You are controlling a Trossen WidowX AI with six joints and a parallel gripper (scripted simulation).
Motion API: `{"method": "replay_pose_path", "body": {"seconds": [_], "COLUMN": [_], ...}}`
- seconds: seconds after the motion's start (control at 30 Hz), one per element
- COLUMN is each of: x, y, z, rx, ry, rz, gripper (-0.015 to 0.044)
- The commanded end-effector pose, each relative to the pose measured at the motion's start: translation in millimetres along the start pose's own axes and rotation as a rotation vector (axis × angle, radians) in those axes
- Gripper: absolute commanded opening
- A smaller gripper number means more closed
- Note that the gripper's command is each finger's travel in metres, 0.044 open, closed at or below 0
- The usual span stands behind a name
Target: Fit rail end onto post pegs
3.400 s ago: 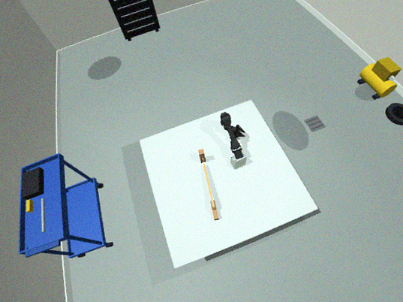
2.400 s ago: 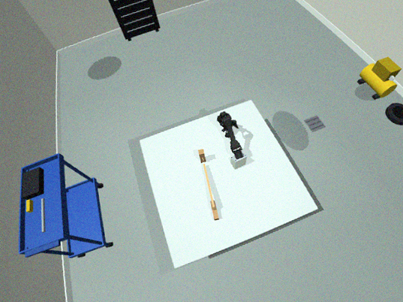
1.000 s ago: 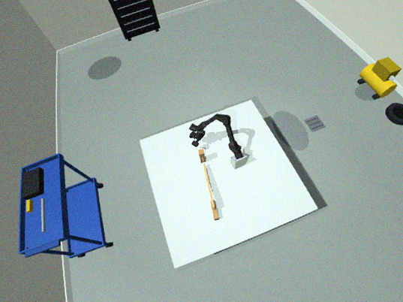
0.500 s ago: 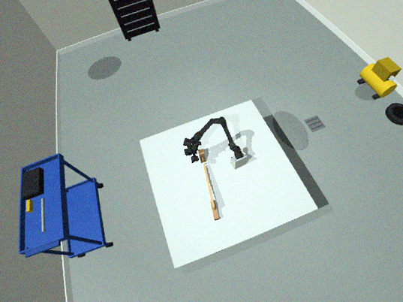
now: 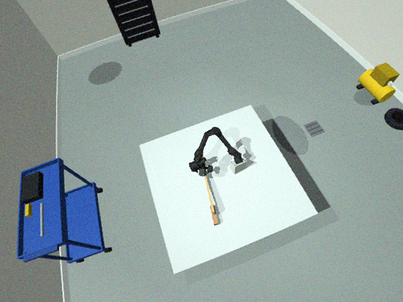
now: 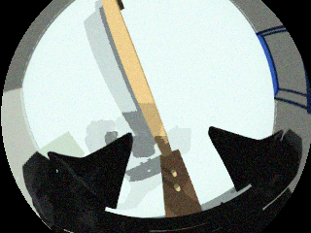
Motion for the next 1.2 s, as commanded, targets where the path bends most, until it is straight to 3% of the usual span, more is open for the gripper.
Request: {"method": "replay_pose_path", "body": {"seconds": [0.0, 1.17], "x": [19, 18], "y": [-1, 1], "z": [-6, -41], "rx": [0.091, 0.092], "ry": [-0.018, -0.021], "rz": [0.272, 0.266], "gripper": [0.044, 0.044]}}
Point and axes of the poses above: the point midway between the two fingers, 35 mm back from their tips, its own z axis back along the fingers, its own x axis across the jaws, y = z × x, the point moved 1 cm from there along z, back along the fingers, and after that the axes turned 12 degrees about -z, right-handed, at the moved point
